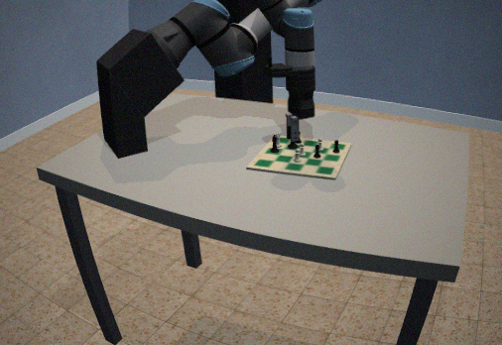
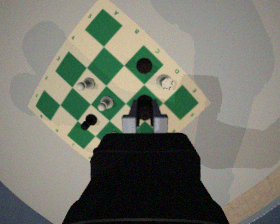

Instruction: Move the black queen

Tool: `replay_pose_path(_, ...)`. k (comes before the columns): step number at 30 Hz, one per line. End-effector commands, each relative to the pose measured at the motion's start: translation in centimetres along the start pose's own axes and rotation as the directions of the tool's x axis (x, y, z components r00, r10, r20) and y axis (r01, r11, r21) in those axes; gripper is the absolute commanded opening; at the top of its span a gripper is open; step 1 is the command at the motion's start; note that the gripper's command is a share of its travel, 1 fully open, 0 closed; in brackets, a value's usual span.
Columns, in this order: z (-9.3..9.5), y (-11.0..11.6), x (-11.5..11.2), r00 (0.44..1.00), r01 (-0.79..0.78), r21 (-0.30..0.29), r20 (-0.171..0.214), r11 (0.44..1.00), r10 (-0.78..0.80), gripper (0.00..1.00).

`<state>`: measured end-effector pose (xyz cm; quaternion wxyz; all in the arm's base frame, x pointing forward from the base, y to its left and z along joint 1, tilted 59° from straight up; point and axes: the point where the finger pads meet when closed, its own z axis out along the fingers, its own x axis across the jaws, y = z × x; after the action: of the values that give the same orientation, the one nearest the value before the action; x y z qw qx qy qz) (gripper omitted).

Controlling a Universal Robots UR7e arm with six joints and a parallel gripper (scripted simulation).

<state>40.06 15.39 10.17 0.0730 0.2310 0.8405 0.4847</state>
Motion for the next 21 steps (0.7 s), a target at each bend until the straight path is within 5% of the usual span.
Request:
replay_pose_path(1,-0.02,0.01,-0.03,1.0,0.0,0.0,0.001,1.0,0.0,0.32)
replay_pose_path(2,-0.02,0.01,-0.03,1.0,0.0,0.0,0.001,1.0,0.0,0.48)
replay_pose_path(6,-0.02,0.01,-0.03,1.0,0.0,0.0,0.001,1.0,0.0,0.48)
replay_pose_path(7,-0.02,0.01,-0.03,1.0,0.0,0.0,0.001,1.0,0.0,0.63)
replay_pose_path(9,-0.02,0.01,-0.03,1.0,0.0,0.0,0.001,1.0,0.0,0.63)
replay_pose_path(10,-0.02,0.01,-0.03,1.0,0.0,0.0,0.001,1.0,0.0,0.79)
replay_pose_path(21,-0.02,0.01,-0.03,1.0,0.0,0.0,0.001,1.0,0.0,0.79)
